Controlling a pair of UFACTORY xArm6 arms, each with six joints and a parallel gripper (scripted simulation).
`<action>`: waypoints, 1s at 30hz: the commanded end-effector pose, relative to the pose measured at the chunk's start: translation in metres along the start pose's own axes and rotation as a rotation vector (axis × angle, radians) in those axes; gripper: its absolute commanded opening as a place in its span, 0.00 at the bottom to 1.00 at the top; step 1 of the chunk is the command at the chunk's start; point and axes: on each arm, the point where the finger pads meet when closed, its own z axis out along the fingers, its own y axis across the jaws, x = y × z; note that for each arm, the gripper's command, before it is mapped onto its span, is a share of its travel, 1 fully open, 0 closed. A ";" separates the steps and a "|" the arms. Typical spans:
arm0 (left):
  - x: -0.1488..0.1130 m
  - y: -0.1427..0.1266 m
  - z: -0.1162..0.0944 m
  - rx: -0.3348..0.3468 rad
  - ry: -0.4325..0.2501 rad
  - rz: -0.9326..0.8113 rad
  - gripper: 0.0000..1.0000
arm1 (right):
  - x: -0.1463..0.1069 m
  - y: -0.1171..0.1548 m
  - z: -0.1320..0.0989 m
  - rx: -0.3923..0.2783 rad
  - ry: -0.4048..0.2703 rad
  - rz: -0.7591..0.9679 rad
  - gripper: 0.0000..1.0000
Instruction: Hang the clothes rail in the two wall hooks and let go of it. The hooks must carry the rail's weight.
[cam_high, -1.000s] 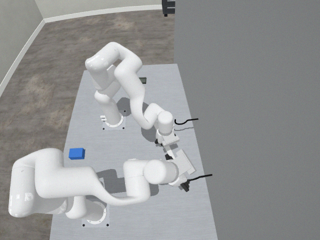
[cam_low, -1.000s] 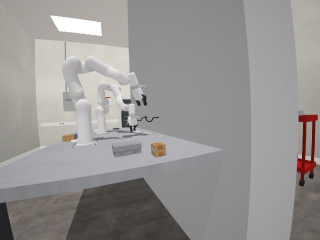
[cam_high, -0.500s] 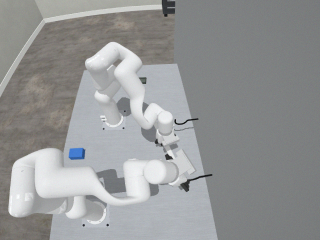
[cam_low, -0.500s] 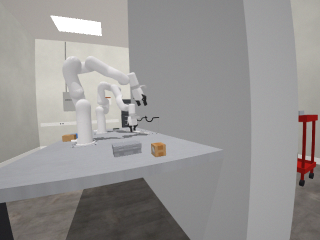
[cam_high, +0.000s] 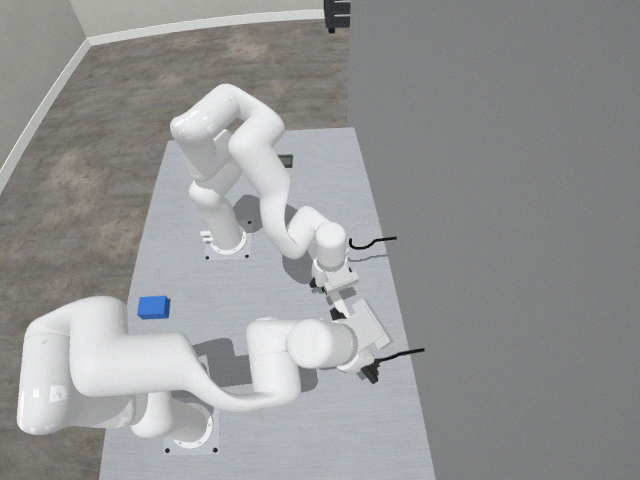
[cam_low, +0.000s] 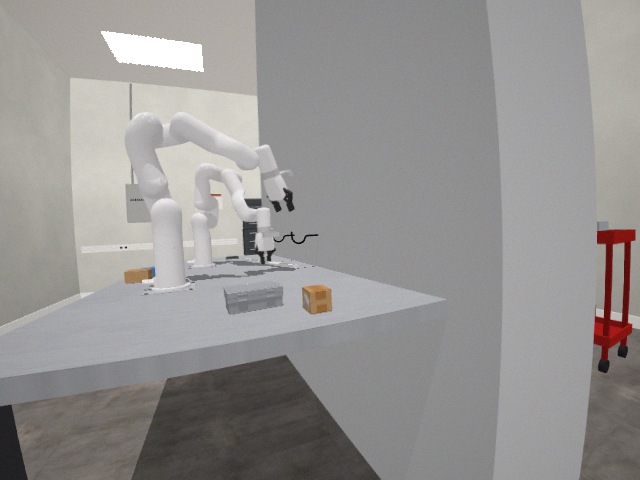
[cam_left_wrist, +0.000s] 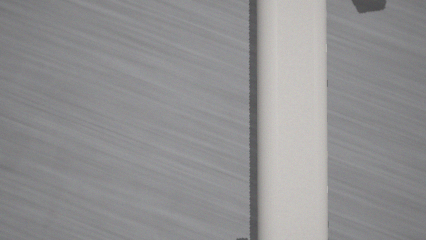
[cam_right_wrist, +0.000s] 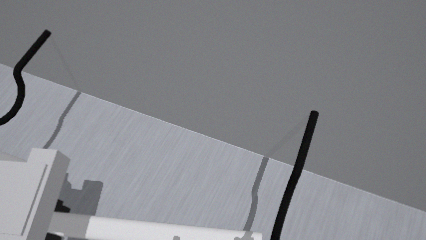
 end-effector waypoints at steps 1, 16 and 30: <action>0.002 -0.002 -0.002 0.006 0.007 0.005 0.00 | 0.002 0.001 -0.001 -0.002 0.008 0.006 1.00; 0.002 -0.002 -0.011 0.006 0.007 0.005 0.00 | 0.002 0.001 -0.001 -0.002 0.008 0.006 1.00; 0.002 -0.002 -0.019 0.006 0.007 0.005 0.00 | 0.002 0.001 -0.001 -0.002 0.008 0.006 1.00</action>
